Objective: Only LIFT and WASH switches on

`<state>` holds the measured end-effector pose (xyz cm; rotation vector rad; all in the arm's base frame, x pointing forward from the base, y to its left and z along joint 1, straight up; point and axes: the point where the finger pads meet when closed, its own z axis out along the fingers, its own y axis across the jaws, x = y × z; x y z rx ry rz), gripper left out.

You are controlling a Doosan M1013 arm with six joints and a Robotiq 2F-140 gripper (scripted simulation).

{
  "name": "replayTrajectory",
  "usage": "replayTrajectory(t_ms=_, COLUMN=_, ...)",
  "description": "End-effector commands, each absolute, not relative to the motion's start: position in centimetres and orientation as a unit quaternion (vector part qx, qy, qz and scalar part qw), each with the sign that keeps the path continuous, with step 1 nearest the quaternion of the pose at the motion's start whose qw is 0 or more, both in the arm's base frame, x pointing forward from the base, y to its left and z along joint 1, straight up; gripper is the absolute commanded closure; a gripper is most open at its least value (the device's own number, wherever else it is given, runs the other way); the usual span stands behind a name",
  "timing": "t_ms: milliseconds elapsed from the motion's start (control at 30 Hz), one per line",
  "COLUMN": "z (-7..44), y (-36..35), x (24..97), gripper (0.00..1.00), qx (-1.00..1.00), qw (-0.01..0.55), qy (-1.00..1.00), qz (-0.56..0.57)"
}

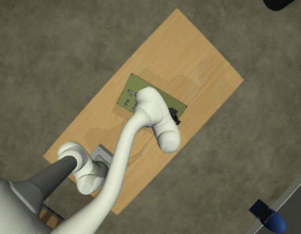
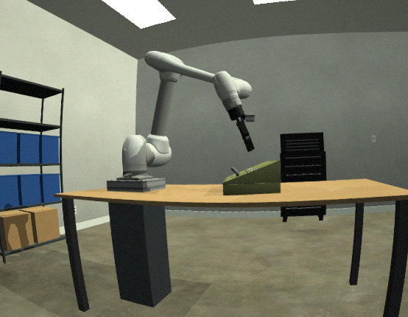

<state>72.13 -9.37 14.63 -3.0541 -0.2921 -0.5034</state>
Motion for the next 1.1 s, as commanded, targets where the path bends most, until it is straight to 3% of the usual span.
replayTrajectory(t_ms=0, z=14.73, y=-9.37, x=72.18, gripper=0.0, qx=-0.982, qw=0.016, qy=-0.094, qz=-0.163)
replayTrajectory(t_ms=1067, z=14.72, y=-9.74, x=72.25, gripper=0.0, qx=-0.982, qw=0.016, qy=-0.094, qz=-0.163)
